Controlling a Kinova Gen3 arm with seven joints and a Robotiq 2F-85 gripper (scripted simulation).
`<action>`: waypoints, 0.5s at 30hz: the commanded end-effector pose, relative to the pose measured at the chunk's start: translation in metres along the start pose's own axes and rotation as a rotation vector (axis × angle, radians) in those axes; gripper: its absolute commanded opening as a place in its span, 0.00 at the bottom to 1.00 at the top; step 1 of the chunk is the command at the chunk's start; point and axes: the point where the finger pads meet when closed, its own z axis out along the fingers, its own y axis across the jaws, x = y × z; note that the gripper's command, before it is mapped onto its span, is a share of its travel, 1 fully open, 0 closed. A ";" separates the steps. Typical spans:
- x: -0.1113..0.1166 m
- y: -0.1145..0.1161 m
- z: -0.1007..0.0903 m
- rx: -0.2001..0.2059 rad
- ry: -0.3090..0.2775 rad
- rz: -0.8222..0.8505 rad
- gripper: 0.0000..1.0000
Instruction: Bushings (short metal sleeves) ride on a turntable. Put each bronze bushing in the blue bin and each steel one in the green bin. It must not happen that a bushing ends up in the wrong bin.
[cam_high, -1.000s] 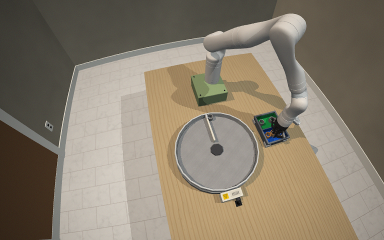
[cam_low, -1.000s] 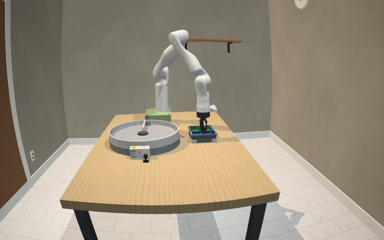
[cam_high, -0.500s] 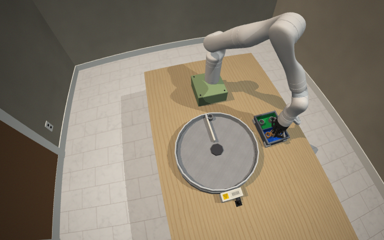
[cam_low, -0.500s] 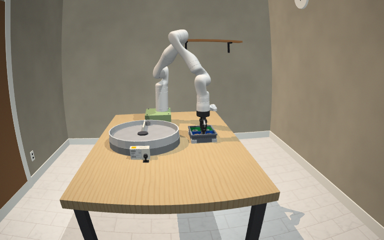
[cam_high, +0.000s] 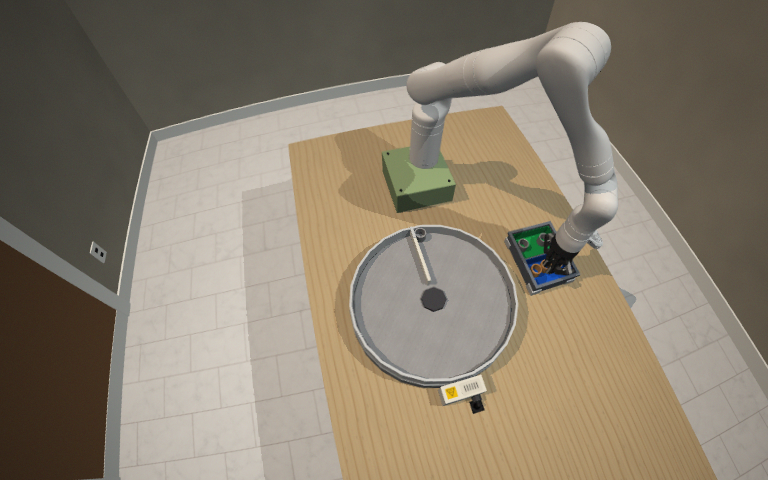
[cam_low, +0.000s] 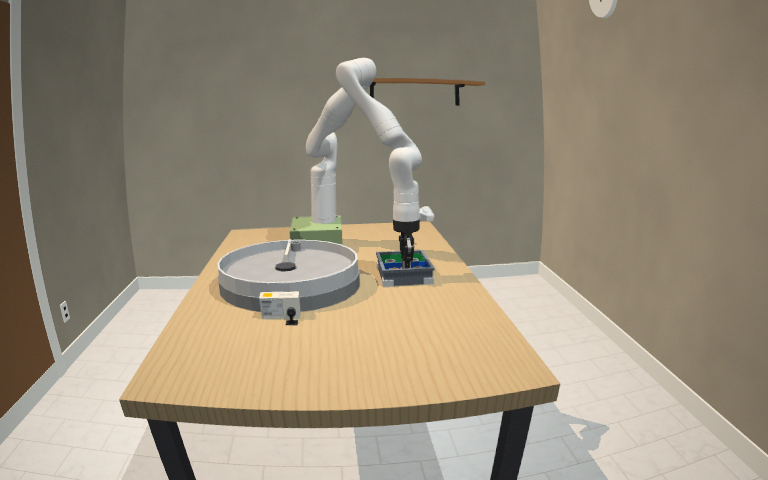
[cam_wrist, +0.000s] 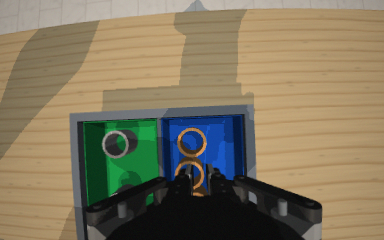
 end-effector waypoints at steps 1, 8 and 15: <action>0.000 0.001 -0.001 -0.002 0.001 0.000 0.16; 0.000 0.001 -0.004 -0.002 0.001 0.000 0.16; 0.000 0.001 -0.007 -0.002 0.001 0.000 0.16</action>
